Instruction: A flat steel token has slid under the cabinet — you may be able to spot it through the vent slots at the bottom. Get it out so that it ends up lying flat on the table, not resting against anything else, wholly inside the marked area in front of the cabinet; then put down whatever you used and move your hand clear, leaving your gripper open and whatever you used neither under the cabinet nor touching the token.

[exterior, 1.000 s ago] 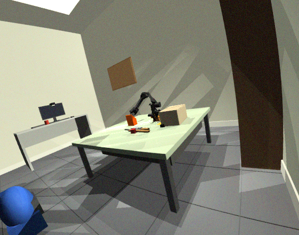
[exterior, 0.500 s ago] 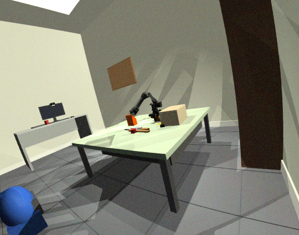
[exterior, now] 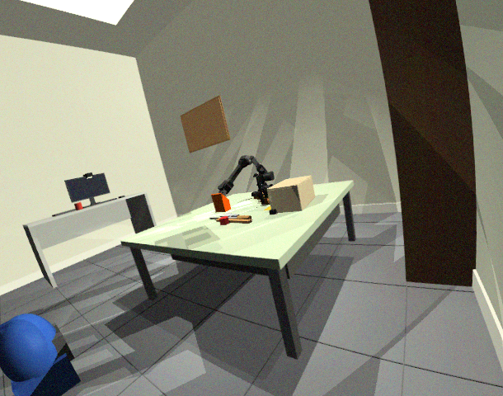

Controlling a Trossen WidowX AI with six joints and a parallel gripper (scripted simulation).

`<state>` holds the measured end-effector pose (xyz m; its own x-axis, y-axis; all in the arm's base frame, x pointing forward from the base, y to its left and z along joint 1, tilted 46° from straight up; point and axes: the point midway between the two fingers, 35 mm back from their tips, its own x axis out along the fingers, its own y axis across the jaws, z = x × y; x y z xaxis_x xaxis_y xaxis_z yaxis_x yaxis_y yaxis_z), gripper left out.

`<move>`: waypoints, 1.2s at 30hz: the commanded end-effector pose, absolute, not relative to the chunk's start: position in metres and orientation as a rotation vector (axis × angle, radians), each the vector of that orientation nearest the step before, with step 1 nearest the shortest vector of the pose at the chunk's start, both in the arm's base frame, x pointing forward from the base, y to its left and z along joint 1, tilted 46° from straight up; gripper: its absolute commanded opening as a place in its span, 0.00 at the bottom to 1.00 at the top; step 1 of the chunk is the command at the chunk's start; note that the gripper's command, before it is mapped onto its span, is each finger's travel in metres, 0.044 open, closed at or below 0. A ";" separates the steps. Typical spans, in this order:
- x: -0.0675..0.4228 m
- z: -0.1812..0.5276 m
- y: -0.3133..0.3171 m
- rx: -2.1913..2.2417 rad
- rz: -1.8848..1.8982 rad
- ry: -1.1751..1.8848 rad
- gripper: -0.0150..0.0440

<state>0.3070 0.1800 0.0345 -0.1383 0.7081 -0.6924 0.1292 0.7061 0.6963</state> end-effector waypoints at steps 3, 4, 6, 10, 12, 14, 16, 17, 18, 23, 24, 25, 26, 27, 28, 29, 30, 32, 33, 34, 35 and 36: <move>0.315 0.034 0.180 0.683 0.578 1.659 0.25; 0.316 0.033 0.180 0.683 0.578 1.659 0.25; 0.318 0.033 0.180 0.683 0.578 1.659 0.25; 0.322 0.032 0.180 0.683 0.578 1.659 0.25; 0.324 0.032 0.180 0.683 0.578 1.659 0.25; 0.326 0.032 0.180 0.683 0.578 1.659 0.25; 0.328 0.031 0.180 0.683 0.578 1.659 0.25; 0.329 0.031 0.180 0.683 0.578 1.659 0.25; 0.330 0.031 0.180 0.683 0.578 1.659 0.25; 0.335 0.030 0.180 0.683 0.578 1.658 0.25; 0.336 0.030 0.180 0.683 0.578 1.658 0.25; 0.337 0.030 0.180 0.683 0.578 1.658 0.25; 0.338 0.029 0.180 0.683 0.578 1.658 0.25; 0.339 0.029 0.180 0.683 0.578 1.658 0.25; 0.340 0.029 0.180 0.682 0.578 1.658 0.25; 0.341 0.029 0.180 0.682 0.578 1.658 0.25; 0.342 0.029 0.180 0.682 0.578 1.658 0.25; 0.344 0.028 0.180 0.682 0.578 1.658 0.25; 0.345 0.028 0.180 0.682 0.578 1.658 0.25; 0.346 0.028 0.180 0.682 0.578 1.658 0.25; 0.347 0.027 0.180 0.682 0.578 1.657 0.25; 0.348 0.027 0.180 0.682 0.578 1.657 0.25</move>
<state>0.3438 0.1801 0.0278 -0.1366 0.7083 -0.6926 0.1272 0.7059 0.6968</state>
